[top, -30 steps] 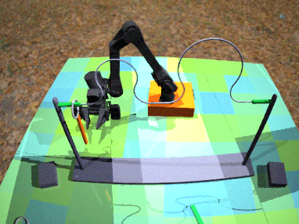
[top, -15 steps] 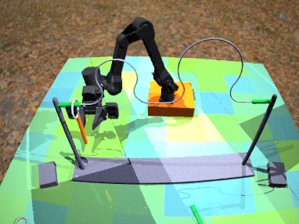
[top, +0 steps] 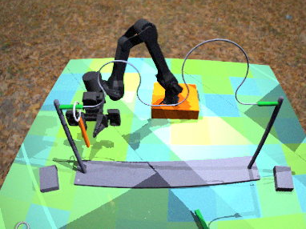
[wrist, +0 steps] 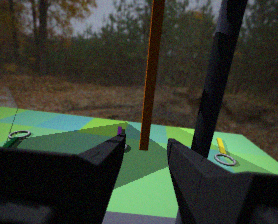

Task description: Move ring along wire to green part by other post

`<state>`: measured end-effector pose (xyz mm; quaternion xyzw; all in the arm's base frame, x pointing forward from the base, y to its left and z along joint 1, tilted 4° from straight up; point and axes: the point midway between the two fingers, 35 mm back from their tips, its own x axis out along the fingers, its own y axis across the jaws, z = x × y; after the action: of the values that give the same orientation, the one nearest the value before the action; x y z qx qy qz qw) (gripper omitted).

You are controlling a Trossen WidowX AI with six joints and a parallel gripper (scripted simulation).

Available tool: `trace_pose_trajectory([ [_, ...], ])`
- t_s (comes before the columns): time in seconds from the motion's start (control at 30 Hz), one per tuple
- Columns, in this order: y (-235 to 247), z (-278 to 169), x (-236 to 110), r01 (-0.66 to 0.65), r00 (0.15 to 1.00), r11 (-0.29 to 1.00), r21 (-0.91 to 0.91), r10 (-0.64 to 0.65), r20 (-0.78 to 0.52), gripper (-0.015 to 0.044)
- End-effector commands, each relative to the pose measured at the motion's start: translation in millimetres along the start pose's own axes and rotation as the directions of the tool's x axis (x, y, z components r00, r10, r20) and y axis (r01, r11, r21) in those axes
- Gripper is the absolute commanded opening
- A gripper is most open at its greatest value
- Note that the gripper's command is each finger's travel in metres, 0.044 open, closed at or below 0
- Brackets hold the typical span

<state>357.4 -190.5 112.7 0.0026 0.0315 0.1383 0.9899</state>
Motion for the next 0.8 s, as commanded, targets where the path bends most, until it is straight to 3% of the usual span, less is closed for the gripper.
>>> trace_pose_trajectory([
  [0.0,-2,3,7,0.003,1.0,1.0,-0.008,-0.003,0.006,0.016],
  [0.77,-1,5,43,0.003,1.0,1.0,-0.008,-0.003,0.01,0.016],
])
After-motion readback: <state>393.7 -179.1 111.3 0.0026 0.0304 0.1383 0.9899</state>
